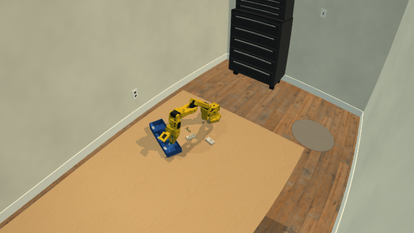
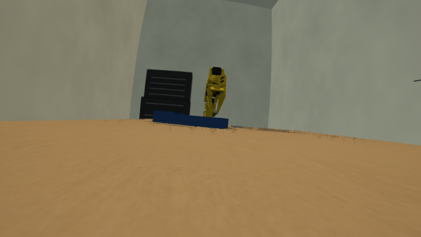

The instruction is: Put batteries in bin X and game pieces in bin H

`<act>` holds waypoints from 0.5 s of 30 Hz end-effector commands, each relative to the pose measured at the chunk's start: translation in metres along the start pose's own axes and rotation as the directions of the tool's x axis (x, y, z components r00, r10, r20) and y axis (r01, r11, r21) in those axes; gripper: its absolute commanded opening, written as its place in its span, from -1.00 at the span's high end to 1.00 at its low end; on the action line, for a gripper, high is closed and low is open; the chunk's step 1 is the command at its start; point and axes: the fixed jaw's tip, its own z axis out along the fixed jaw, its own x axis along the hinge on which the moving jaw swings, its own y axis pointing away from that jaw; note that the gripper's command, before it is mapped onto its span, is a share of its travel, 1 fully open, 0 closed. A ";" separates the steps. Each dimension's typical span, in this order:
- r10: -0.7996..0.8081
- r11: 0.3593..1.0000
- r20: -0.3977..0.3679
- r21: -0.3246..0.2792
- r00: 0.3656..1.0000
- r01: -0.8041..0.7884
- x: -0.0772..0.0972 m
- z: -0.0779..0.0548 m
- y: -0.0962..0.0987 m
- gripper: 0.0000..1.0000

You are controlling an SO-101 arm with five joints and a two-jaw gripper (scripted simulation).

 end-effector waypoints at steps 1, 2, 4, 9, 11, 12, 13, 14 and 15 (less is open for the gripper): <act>0.002 1.000 0.069 0.002 0.998 -0.002 -0.011 -0.011 -0.003 1.00; 0.002 1.000 0.069 0.002 0.998 -0.002 -0.011 -0.011 -0.003 1.00; 0.002 1.000 0.069 0.002 0.998 -0.002 -0.010 -0.011 -0.003 1.00; 0.002 1.000 0.064 0.002 0.998 -0.002 -0.010 -0.010 -0.003 1.00; 0.002 1.000 0.060 0.002 0.998 -0.002 -0.009 -0.009 -0.003 1.00; 0.002 1.000 0.058 0.002 0.998 -0.002 -0.009 -0.008 -0.003 1.00; 0.002 1.000 0.055 0.002 0.998 -0.002 -0.009 -0.008 -0.003 1.00; 0.002 1.000 0.053 0.002 0.999 -0.002 -0.008 -0.007 -0.003 1.00; 0.002 1.000 0.050 0.002 0.999 -0.002 -0.008 -0.006 -0.003 1.00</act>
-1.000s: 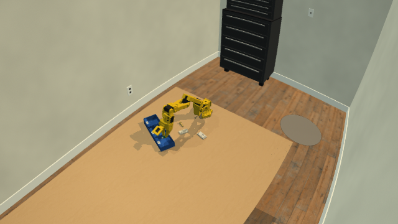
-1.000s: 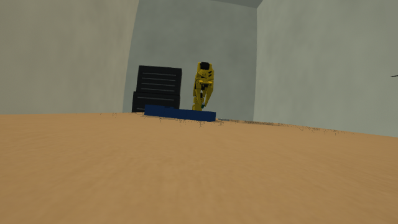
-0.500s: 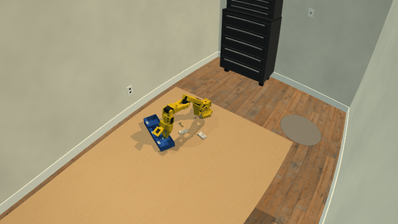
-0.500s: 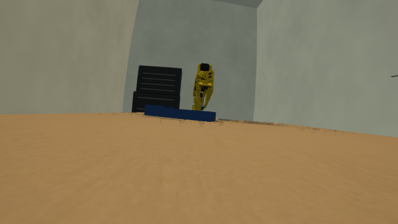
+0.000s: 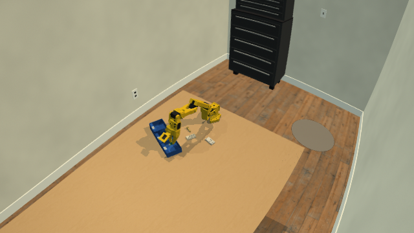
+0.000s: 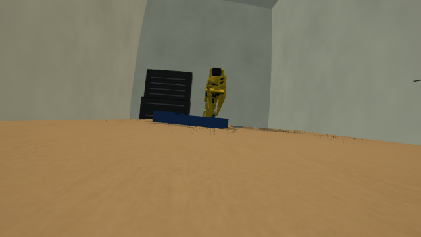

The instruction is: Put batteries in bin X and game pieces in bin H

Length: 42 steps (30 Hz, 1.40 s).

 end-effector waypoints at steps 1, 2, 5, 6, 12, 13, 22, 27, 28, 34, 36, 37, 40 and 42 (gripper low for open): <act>0.002 1.000 0.061 0.002 0.998 -0.002 -0.009 -0.009 -0.003 1.00; 0.002 1.000 0.061 0.002 0.998 -0.002 -0.009 -0.009 -0.003 1.00; 0.002 1.000 0.055 0.002 0.998 -0.002 -0.009 -0.008 -0.003 1.00; 0.002 1.000 0.053 0.002 0.999 -0.002 -0.008 -0.007 -0.003 1.00; 0.002 1.000 0.041 0.002 0.999 -0.002 -0.007 -0.004 -0.003 1.00; 0.002 1.000 0.040 0.002 0.999 -0.002 -0.007 -0.004 -0.003 1.00; 0.002 1.000 0.019 0.001 1.000 -0.002 -0.004 0.006 -0.003 1.00; 0.002 1.000 0.019 0.001 1.000 -0.002 -0.004 0.006 -0.003 1.00; 0.002 1.000 0.019 0.001 1.000 -0.002 -0.004 0.006 -0.003 1.00; 0.002 1.000 0.019 0.001 1.000 -0.002 -0.004 0.006 -0.003 1.00; 0.002 1.000 0.019 0.001 1.000 -0.002 -0.004 0.006 -0.003 1.00; 0.002 1.000 0.019 0.001 1.000 -0.002 -0.004 0.006 -0.003 1.00; 0.002 1.000 0.018 0.001 1.000 -0.002 -0.004 0.006 -0.003 1.00; 0.002 1.000 0.016 0.001 1.000 -0.002 -0.003 0.007 -0.003 1.00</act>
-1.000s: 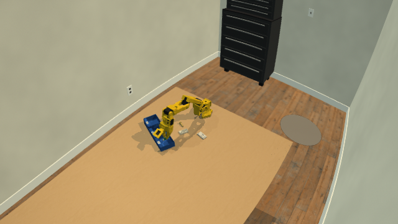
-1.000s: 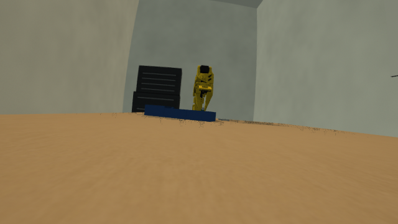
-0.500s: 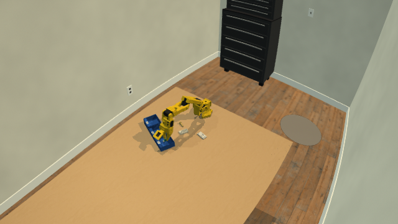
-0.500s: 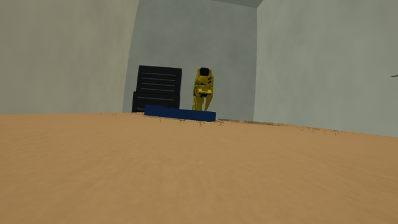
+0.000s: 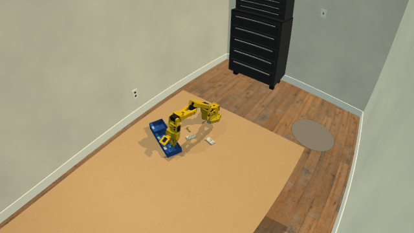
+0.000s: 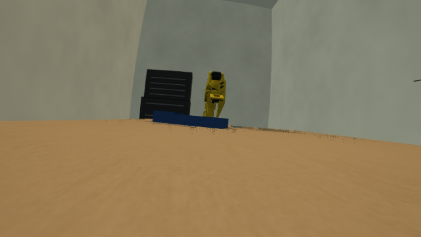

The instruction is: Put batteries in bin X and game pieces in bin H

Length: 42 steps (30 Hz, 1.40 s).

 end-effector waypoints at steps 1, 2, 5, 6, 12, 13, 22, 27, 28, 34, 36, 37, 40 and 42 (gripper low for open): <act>0.002 1.000 0.058 0.002 0.998 -0.002 -0.009 -0.009 -0.003 1.00; 0.002 1.000 0.056 0.002 0.998 -0.002 -0.009 -0.009 -0.003 1.00; 0.002 1.000 0.051 0.002 0.999 -0.002 -0.008 -0.007 -0.003 1.00; 0.002 1.000 0.049 0.002 0.999 -0.002 -0.008 -0.007 -0.003 1.00; 0.002 1.000 0.047 0.001 0.999 -0.002 -0.007 -0.007 -0.003 1.00; 0.002 1.000 0.047 0.001 0.999 -0.002 -0.007 -0.007 -0.003 1.00; 0.002 1.000 0.047 0.001 0.999 -0.002 -0.007 -0.007 -0.003 0.94; 0.002 1.000 0.047 0.001 0.999 -0.002 -0.007 -0.007 -0.003 0.87; 0.002 1.000 0.047 0.001 0.999 -0.002 -0.007 -0.007 -0.003 0.87; 0.002 1.000 0.047 0.001 0.999 -0.002 -0.007 -0.007 -0.003 0.79; 0.002 1.000 0.047 0.001 0.999 -0.002 -0.007 -0.007 -0.003 0.76; 0.002 1.000 0.047 0.001 0.999 -0.002 -0.007 -0.007 -0.003 0.76; 0.002 1.000 0.047 0.001 0.999 -0.002 -0.007 -0.007 -0.003 0.74; 0.002 1.000 0.047 0.001 0.999 -0.002 -0.007 -0.007 -0.003 0.73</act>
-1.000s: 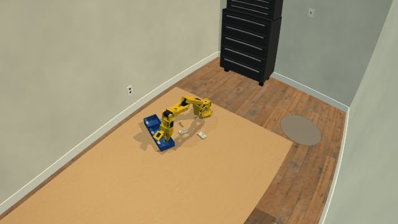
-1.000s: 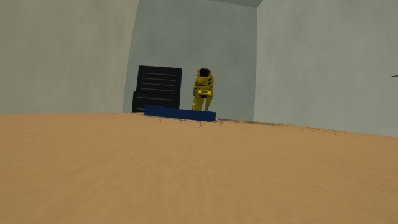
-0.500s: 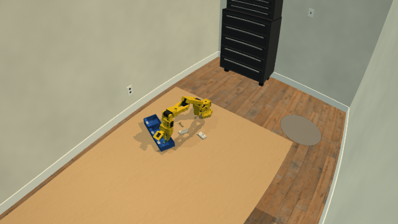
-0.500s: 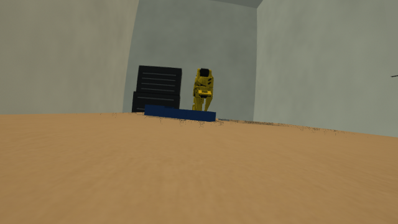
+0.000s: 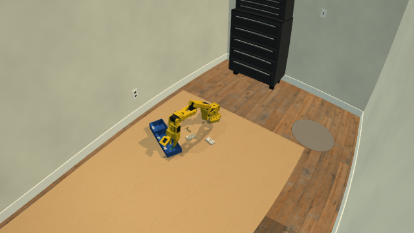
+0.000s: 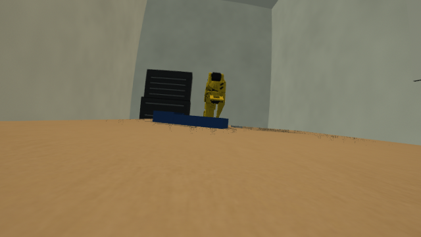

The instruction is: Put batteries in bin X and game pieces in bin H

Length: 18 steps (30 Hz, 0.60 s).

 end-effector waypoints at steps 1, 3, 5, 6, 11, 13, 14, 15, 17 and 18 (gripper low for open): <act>0.002 1.000 0.061 0.002 0.998 -0.002 -0.009 -0.010 -0.003 0.73; 0.002 1.000 0.061 0.002 0.998 -0.002 -0.009 -0.010 -0.003 0.73; 0.002 1.000 0.061 0.002 0.998 -0.002 -0.009 -0.010 -0.003 0.73; 0.002 1.000 0.061 0.002 0.998 -0.002 -0.009 -0.010 -0.003 0.73; 0.002 1.000 0.070 0.002 0.998 -0.002 -0.010 -0.015 -0.003 0.73; 0.002 1.000 0.079 0.002 0.997 -0.003 -0.011 -0.019 -0.003 0.73; 0.003 1.000 0.084 0.002 0.996 -0.003 -0.012 -0.021 -0.003 0.73; 0.003 1.000 0.090 0.002 0.996 -0.003 -0.013 -0.024 -0.003 0.73; 0.003 1.000 0.103 0.002 0.995 -0.003 -0.014 -0.030 -0.003 0.73; 0.003 1.000 0.110 0.002 0.994 -0.004 -0.014 -0.033 -0.003 0.73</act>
